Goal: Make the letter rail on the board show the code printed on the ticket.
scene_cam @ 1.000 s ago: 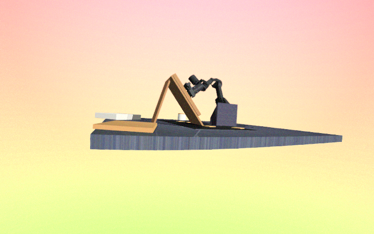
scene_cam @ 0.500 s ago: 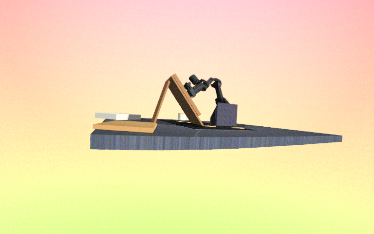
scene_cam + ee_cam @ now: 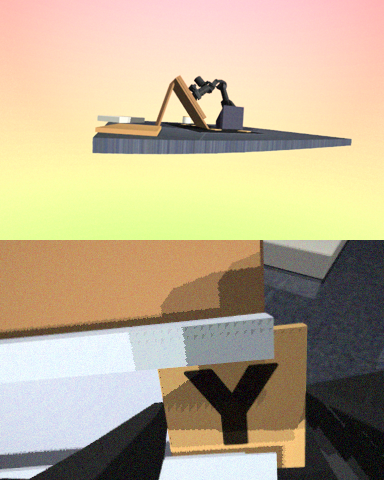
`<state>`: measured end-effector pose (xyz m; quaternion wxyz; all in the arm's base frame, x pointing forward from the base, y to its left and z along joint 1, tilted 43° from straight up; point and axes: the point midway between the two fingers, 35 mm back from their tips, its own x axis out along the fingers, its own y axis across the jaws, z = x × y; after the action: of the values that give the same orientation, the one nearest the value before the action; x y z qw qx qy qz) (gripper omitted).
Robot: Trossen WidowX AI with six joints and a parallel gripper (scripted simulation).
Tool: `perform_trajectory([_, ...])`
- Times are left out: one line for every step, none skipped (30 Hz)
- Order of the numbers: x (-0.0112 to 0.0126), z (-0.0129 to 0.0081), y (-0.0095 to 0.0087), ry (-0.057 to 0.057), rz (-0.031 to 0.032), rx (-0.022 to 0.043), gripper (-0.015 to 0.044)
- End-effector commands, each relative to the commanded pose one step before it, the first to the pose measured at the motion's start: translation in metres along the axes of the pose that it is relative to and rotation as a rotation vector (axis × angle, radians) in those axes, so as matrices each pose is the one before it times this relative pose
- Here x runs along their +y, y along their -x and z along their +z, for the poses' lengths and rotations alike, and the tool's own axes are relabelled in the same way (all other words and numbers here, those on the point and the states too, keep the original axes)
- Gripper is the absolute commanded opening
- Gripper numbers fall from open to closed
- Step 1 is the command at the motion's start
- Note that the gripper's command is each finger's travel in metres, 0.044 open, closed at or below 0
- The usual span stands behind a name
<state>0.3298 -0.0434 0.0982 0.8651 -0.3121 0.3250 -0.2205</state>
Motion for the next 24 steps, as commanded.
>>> perform_trajectory([0.00228, -0.00079, -0.00057, -0.0030, -0.00402, 0.00320, 0.0000])
perform_trajectory([0.00021, 0.00000, 0.00000, 0.0000, 0.00000, 0.00000, 0.0000])
perform_trajectory([0.00007, 0.00000, 0.00000, 0.0000, 0.00000, 0.00000, 0.0000])
perform_trajectory([-0.00004, 0.00009, 0.00007, 0.0000, 0.00000, 0.00000, 0.0000])
perform_trajectory([0.00011, 0.00013, 0.00010, 0.0000, 0.00001, 0.00000, 0.0000])
perform_trajectory([0.00023, 0.00010, 0.00007, 0.0000, 0.00001, 0.00000, 0.0000])
perform_trajectory([0.00035, 0.00009, 0.00006, 0.0000, 0.00001, 0.00000, 0.0000])
perform_trajectory([0.00041, 0.00007, 0.00005, 0.0000, 0.00001, 0.00000, 0.0000])
perform_trajectory([0.00051, 0.00007, 0.00004, 0.0000, 0.00002, 0.00000, 0.0000])
perform_trajectory([0.00055, 0.00007, 0.00003, 0.0000, 0.00002, 0.00000, 0.0000])
perform_trajectory([0.00061, 0.00006, 0.00003, 0.0000, 0.00002, 0.00000, 0.0000])
perform_trajectory([0.00058, 0.00005, 0.00002, 0.0000, 0.00002, 0.00000, 0.0000])
perform_trajectory([0.00060, 0.00005, 0.00001, 0.0000, 0.00002, 0.00000, 0.0000])
perform_trajectory([0.00057, 0.00004, 0.00001, 0.0000, 0.00002, 0.00000, 0.0000])
perform_trajectory([0.00059, 0.00003, 0.00000, 0.0000, 0.00002, 0.00000, 0.0000])
perform_trajectory([0.00062, 0.00003, 0.00000, 0.0000, 0.00002, 0.00000, 0.0000])
perform_trajectory([0.00063, 0.00003, 0.00000, 0.0000, 0.00002, 0.00000, 0.0000])
perform_trajectory([0.00058, 0.00002, -0.00001, 0.0000, 0.00001, 0.00000, 0.0000])
perform_trajectory([0.00060, 0.00001, -0.00001, 0.0000, 0.00002, 0.00000, 0.0000])
perform_trajectory([0.00061, 0.00001, -0.00001, 0.0000, 0.00001, 0.00000, 0.0000])
perform_trajectory([0.00056, 0.00000, -0.00002, 0.0000, 0.00001, 0.00000, 0.0000])
perform_trajectory([0.00059, 0.00000, -0.00002, 0.0000, 0.00001, 0.00000, 0.0000])
perform_trajectory([0.00056, 0.00000, -0.00002, 0.0000, 0.00001, 0.00000, 0.0000])
perform_trajectory([0.00055, 0.00000, -0.00002, 0.0000, 0.00001, 0.00000, 0.0000])
